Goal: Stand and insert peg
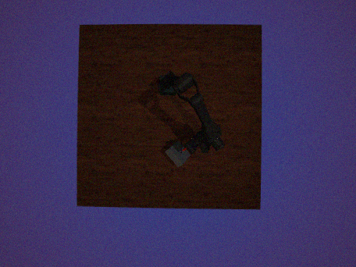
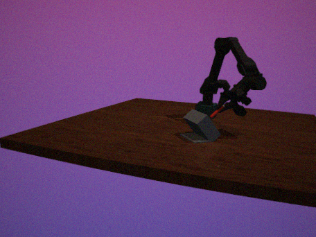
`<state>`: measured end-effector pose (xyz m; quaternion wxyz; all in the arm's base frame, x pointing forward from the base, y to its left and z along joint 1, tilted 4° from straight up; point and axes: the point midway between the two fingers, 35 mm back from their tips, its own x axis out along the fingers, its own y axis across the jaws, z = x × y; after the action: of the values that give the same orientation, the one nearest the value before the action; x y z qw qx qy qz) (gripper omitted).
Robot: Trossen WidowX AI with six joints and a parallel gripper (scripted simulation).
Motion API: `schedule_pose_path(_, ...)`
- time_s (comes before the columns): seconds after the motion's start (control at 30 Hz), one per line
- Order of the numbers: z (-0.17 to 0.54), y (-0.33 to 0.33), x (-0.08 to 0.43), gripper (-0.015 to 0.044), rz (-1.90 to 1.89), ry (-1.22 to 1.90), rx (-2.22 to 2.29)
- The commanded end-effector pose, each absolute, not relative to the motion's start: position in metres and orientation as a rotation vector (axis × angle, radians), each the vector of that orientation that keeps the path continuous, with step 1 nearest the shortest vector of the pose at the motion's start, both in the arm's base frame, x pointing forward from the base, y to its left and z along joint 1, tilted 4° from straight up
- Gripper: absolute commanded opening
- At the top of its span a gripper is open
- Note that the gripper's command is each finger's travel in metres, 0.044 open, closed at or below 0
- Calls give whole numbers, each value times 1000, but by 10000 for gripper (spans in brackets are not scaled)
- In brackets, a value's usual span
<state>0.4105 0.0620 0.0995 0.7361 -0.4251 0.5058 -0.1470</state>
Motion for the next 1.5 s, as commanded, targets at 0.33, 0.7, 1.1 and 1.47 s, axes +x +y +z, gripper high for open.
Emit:
schedule_pose_path(0.33,87,49,417,0,-326,1114,-942)
schedule_pose_path(0.7,92,52,417,0,-329,1109,-936)
schedule_pose_path(1.1,89,51,417,0,-329,1109,-936)
schedule_pose_path(1.47,86,48,418,0,-330,1108,-937)
